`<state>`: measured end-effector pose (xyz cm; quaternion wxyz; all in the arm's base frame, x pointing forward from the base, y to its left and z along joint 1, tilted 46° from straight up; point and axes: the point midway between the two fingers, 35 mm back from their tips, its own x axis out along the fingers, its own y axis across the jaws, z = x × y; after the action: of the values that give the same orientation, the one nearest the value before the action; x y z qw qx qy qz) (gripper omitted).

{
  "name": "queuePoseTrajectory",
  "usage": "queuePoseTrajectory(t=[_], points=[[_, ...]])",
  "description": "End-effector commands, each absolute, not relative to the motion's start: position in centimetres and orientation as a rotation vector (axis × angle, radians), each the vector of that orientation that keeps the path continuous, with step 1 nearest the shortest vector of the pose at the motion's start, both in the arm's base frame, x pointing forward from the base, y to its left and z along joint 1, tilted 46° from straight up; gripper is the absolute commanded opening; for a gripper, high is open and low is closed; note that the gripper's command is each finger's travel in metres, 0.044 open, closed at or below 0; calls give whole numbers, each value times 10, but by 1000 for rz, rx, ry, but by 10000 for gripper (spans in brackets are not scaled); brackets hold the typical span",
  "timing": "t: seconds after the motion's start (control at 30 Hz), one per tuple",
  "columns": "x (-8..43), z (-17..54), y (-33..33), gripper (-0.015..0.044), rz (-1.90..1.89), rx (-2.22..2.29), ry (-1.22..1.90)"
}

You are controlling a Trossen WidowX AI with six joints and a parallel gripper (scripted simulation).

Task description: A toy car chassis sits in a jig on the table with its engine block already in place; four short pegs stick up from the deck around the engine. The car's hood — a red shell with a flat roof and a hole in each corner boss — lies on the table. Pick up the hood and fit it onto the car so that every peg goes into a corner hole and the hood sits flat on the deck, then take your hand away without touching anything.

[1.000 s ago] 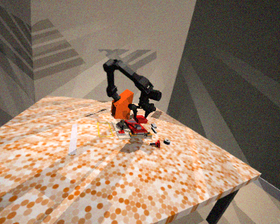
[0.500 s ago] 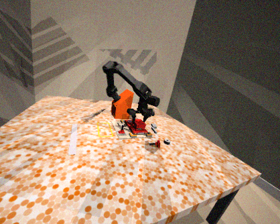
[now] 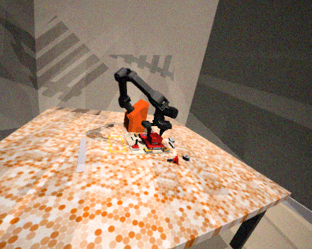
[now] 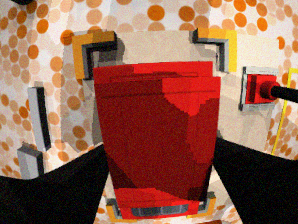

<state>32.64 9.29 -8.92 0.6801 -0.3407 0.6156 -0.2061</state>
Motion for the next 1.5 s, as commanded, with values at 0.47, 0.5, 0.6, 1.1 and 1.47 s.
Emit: queuePoseTrajectory(t=[0.47,0.5,0.6,1.1,1.47], points=[[327,-91,90,0,-461,-771,1380],[327,-92,90,0,-461,-771,1380],[328,-93,89,0,-461,-771,1380],[328,-97,85,0,-461,-771,1380],[328,-94,88,0,-461,-770,1380]])
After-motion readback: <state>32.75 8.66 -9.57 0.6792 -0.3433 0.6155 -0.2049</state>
